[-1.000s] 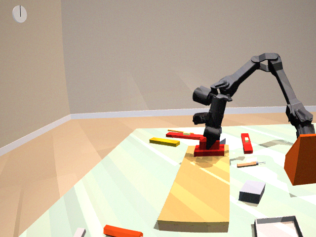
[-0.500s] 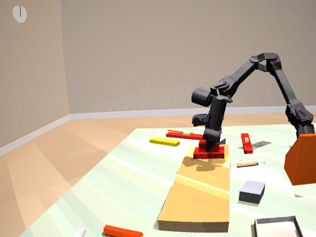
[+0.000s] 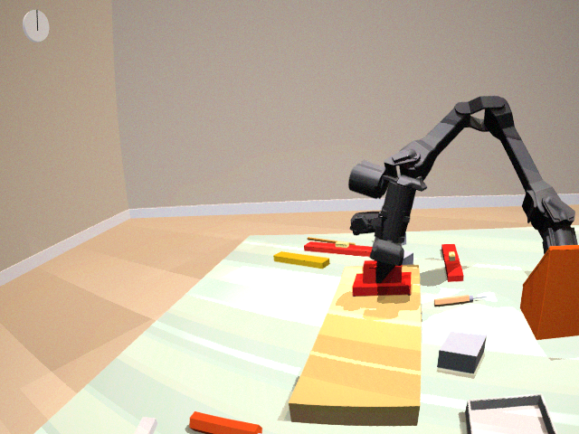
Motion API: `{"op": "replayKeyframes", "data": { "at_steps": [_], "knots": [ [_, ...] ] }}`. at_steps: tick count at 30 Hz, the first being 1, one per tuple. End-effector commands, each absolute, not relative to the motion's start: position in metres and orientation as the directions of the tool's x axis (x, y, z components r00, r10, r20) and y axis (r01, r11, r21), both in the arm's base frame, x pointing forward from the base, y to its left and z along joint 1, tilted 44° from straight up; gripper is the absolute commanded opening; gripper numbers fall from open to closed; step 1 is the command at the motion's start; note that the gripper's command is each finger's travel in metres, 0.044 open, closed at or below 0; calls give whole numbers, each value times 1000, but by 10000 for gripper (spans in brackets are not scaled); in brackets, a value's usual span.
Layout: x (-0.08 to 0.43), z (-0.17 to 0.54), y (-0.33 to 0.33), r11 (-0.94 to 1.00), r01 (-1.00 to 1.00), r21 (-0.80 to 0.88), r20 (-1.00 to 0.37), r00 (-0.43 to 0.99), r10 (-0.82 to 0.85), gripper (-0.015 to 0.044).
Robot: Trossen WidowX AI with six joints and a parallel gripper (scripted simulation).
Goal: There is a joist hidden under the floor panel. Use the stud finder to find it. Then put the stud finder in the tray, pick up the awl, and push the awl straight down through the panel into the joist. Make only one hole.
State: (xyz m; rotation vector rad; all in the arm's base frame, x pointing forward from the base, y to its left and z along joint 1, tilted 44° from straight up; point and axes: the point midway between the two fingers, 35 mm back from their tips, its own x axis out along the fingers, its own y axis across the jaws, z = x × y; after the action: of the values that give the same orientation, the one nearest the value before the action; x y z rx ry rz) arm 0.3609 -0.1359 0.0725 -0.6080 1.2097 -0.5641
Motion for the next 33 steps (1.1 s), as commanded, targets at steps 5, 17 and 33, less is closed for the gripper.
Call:
{"op": "replayKeyframes", "data": {
  "at_steps": [5,17,33],
  "knots": [
    [361,61,-125,717,71,-693,-682,259,-684,0],
    [363,48,-112,718,71,-692,-682,259,-684,0],
    [364,31,-94,719,71,-691,-683,259,-683,0]
  ]
}}
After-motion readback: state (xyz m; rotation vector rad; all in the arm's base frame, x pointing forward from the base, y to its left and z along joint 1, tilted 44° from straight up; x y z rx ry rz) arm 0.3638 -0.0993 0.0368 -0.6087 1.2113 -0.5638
